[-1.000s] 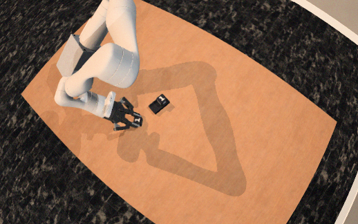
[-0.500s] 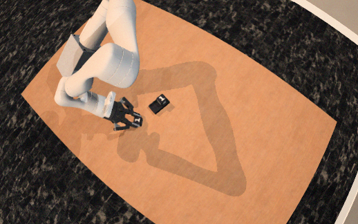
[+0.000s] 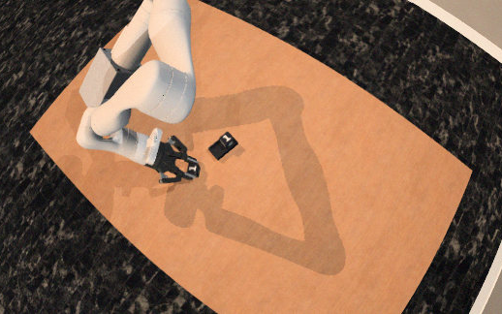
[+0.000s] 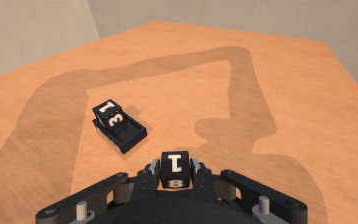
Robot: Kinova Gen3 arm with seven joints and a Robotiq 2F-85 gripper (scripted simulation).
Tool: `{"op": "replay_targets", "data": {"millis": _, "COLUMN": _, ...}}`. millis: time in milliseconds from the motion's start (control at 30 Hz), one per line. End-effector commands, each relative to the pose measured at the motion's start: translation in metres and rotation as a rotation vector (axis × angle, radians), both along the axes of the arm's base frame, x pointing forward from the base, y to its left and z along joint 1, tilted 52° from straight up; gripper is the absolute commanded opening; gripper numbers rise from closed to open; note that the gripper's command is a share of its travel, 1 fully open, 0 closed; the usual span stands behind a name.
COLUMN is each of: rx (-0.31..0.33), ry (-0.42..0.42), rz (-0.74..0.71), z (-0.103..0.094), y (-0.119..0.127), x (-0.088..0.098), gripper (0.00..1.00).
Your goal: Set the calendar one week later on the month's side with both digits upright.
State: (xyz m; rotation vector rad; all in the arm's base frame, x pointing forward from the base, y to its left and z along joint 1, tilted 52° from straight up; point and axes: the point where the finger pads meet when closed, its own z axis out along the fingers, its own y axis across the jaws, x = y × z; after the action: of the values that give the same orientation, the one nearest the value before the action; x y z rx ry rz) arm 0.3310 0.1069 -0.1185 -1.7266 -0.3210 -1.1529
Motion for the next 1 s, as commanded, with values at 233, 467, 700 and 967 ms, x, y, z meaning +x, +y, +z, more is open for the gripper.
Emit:
{"op": "replay_targets", "data": {"millis": 233, "rx": -0.001, "ry": -0.001, "rz": -0.001, "z": 0.0002, "y": -0.0006, "x": 0.0004, "gripper": 0.46}}
{"op": "replay_targets", "data": {"millis": 467, "rx": -0.001, "ry": -0.001, "rz": -0.001, "z": 0.0002, "y": -0.0006, "x": 0.0004, "gripper": 0.67}}
{"op": "replay_targets", "data": {"millis": 700, "rx": -0.001, "ry": -0.001, "rz": -0.001, "z": 0.0002, "y": -0.0006, "x": 0.0004, "gripper": 0.67}}
{"op": "replay_targets", "data": {"millis": 967, "rx": -0.001, "ry": -0.001, "rz": -0.001, "z": 0.0011, "y": -0.0018, "x": 0.0003, "gripper": 0.67}}
